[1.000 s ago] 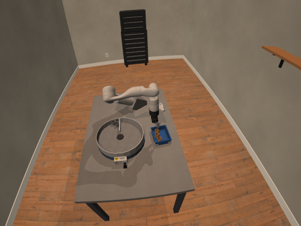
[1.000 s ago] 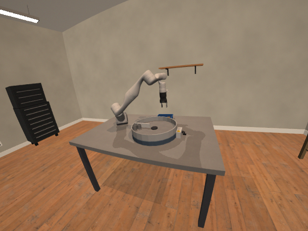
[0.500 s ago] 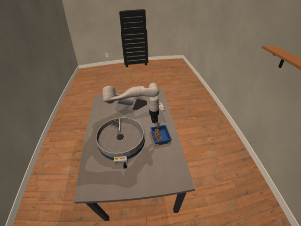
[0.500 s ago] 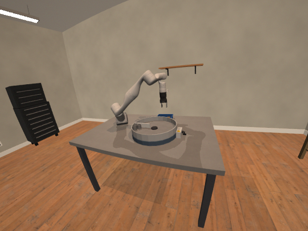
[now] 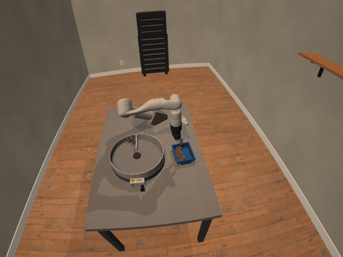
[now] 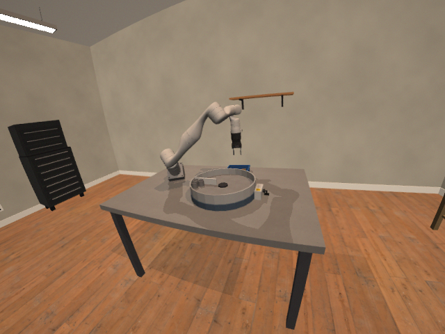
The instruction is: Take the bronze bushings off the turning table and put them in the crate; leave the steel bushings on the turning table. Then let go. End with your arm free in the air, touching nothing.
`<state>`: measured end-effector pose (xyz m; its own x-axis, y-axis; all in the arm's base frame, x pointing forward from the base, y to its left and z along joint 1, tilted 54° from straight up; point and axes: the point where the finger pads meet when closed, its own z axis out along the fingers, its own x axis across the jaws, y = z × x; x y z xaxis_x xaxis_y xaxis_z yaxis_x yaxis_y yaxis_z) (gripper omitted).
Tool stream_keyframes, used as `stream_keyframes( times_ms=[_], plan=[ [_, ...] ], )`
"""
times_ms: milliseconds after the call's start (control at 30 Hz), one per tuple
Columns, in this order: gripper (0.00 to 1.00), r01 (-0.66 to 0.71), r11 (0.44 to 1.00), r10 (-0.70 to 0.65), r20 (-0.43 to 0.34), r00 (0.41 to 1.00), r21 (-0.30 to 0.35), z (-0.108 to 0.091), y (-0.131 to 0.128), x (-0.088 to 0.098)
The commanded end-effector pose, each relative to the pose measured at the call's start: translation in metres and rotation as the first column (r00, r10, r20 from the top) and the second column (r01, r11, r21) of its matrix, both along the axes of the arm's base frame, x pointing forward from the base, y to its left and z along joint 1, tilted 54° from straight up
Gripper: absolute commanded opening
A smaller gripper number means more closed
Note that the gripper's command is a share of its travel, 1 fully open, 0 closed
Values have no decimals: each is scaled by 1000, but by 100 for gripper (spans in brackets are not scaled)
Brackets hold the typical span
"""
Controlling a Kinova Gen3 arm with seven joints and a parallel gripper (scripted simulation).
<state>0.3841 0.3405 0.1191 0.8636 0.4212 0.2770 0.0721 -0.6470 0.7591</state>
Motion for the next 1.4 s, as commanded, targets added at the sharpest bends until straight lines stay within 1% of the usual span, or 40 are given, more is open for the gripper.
stream_keyframes(
  times_ms=[0, 133, 533, 700, 1100, 1267, 1367],
  plan=[
    [100, -28, 999, 28, -28, 999, -21, 1, 2, -1],
    [100, -141, 985, 125, -148, 981, -100, 1, 5, -4],
    [100, -141, 985, 125, -148, 981, -100, 1, 5, -4],
    [100, -289, 941, 226, -304, 925, -178, 2, 8, -7],
    [100, -289, 941, 226, -304, 925, -178, 2, 8, -7],
    [100, -438, 869, 301, -459, 836, -228, 3, 12, -10],
    [100, -438, 869, 301, -459, 836, -228, 3, 12, -10]
  ],
)
